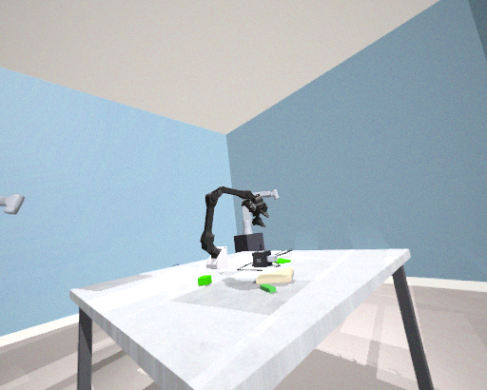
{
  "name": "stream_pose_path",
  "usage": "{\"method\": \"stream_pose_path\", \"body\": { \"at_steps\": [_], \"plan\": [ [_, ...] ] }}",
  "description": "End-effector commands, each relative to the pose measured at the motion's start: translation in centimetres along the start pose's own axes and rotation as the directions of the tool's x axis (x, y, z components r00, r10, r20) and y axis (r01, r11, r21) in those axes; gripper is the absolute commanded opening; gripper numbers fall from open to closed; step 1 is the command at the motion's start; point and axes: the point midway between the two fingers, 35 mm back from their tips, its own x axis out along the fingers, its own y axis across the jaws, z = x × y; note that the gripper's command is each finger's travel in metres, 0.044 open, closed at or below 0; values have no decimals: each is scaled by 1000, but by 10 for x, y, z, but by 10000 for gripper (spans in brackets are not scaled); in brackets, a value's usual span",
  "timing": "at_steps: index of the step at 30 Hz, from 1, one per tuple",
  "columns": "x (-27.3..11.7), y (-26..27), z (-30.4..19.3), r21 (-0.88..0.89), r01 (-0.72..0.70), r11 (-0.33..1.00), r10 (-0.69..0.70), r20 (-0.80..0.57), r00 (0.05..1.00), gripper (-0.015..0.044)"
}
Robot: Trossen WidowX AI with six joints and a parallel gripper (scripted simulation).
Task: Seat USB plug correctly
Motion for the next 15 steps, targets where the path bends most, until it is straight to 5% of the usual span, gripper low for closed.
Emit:
{"method": "stream_pose_path", "body": {
  "at_steps": [1,8,15],
  "plan": [
    [41,-34,-42,763,-32,645,204,-132,970,440],
    [68,-46,-72,972,159,175,333,-210,919,440],
    [90,-57,-105,871,414,-266,451,-267,851,440]
  ]
}}
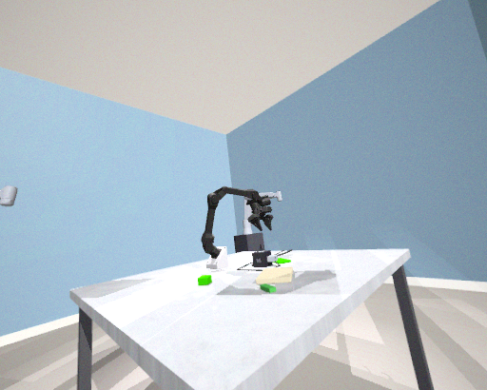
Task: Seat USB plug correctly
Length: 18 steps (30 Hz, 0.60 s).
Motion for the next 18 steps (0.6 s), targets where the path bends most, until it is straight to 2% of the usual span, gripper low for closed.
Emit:
{"method": "stream_pose_path", "body": {
  "at_steps": [1,5,8,9,18],
  "plan": [
    [33,-58,9,764,177,621,27,-246,969,440],
    [46,-77,7,886,296,358,34,-329,944,440],
    [55,-91,5,915,378,144,42,-387,921,440],
    [57,-93,5,914,389,110,44,-396,917,440],
    [57,-92,5,914,392,101,44,-398,916,440]
  ]
}}
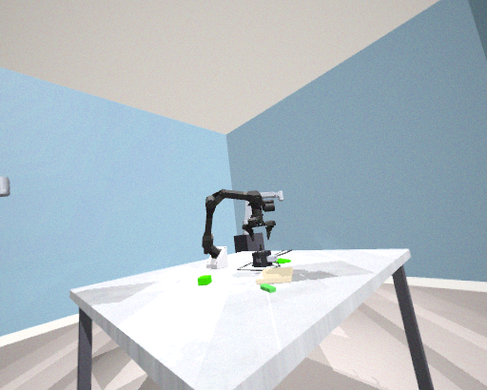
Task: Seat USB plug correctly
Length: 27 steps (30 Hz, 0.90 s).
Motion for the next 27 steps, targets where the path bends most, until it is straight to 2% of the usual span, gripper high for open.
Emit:
{"method": "stream_pose_path", "body": {
  "at_steps": [1,27],
  "plan": [
    [-2,-1,8,120,20,993,-17,-26,1000,440],
    [18,-1,7,120,20,993,-17,-26,1000,440]
  ]
}}
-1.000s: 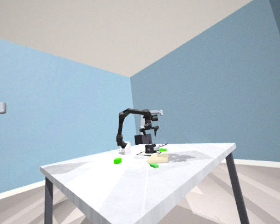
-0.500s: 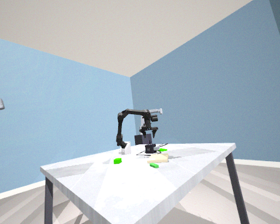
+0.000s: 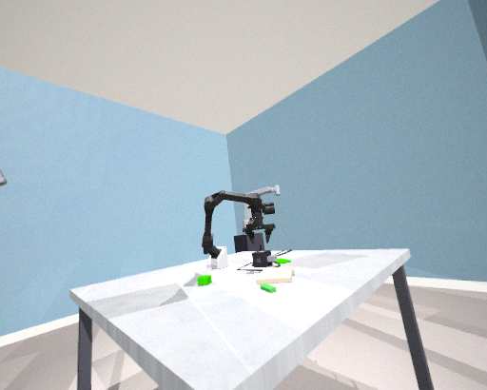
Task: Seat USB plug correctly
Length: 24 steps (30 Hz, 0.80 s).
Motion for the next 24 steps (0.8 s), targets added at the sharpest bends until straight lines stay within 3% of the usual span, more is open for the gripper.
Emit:
{"method": "stream_pose_path", "body": {
  "at_steps": [1,10,24],
  "plan": [
    [3,1,1,-2,-6,1000,6,3,1000,440],
    [11,1,1,-1,-6,1000,6,3,1000,440],
    [10,0,0,0,0,1000,0,0,1000,72]
  ]
}}
